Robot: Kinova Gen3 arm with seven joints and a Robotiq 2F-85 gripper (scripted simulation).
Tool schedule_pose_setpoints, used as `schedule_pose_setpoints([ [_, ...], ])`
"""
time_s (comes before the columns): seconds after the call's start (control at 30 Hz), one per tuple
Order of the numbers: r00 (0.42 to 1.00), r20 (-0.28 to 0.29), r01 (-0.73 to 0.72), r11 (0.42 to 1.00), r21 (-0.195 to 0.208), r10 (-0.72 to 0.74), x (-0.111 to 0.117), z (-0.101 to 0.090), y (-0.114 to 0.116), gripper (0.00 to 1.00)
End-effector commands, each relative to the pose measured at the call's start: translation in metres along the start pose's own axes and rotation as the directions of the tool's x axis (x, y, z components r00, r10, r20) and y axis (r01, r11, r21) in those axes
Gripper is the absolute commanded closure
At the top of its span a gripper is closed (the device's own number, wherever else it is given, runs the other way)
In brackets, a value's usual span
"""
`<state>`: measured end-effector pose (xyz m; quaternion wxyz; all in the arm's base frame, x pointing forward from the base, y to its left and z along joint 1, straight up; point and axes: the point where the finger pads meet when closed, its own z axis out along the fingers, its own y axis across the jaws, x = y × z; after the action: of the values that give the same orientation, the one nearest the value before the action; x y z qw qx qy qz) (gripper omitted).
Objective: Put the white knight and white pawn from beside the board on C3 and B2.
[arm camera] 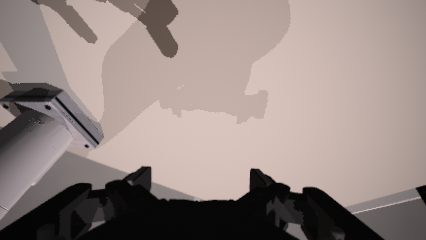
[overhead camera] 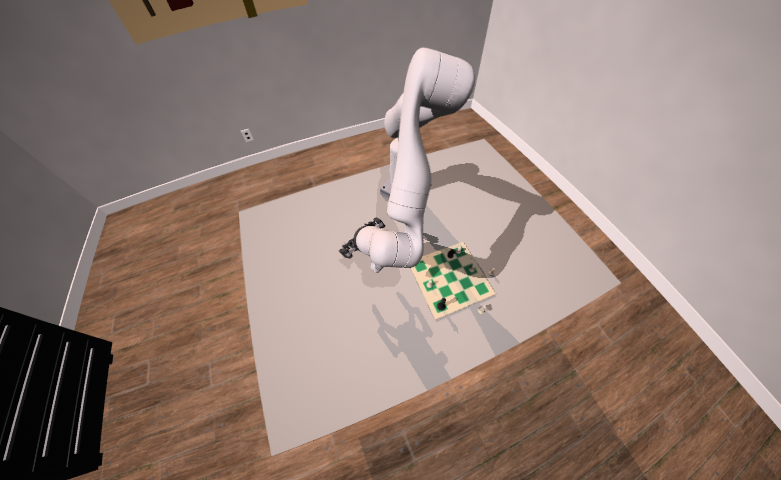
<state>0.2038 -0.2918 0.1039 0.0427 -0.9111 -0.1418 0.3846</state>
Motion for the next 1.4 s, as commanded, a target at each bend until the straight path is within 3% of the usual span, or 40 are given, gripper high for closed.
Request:
schedule_pose_setpoints([
  [0.0, 0.998, -0.068, 0.012, 1.000, 0.002, -0.012, -0.004, -0.006, 0.005, 0.00],
  [0.03, 0.998, -0.068, 0.012, 1.000, 0.002, -0.012, -0.004, -0.006, 0.005, 0.00],
  [0.3, 0.925, -0.293, 0.239, 0.970, -0.046, -0.242, 0.029, -0.016, 0.018, 0.00],
  [0.37, 0.909, -0.319, 0.265, 0.963, -0.054, -0.268, 0.033, -0.017, 0.019, 0.00],
  [0.67, 0.909, -0.319, 0.265, 0.963, -0.054, -0.268, 0.033, -0.017, 0.019, 0.00],
  [0.7, 0.892, -0.343, 0.290, 0.955, -0.064, -0.294, 0.037, -0.019, 0.021, 0.00],
  [0.9, 0.892, -0.343, 0.290, 0.955, -0.064, -0.294, 0.037, -0.019, 0.021, 0.00],
  [0.93, 0.874, -0.367, 0.314, 0.946, -0.076, -0.319, 0.040, -0.020, 0.022, 0.00],
  [1.37, 0.854, -0.390, 0.338, 0.937, -0.086, -0.344, 0.044, -0.021, 0.024, 0.00],
])
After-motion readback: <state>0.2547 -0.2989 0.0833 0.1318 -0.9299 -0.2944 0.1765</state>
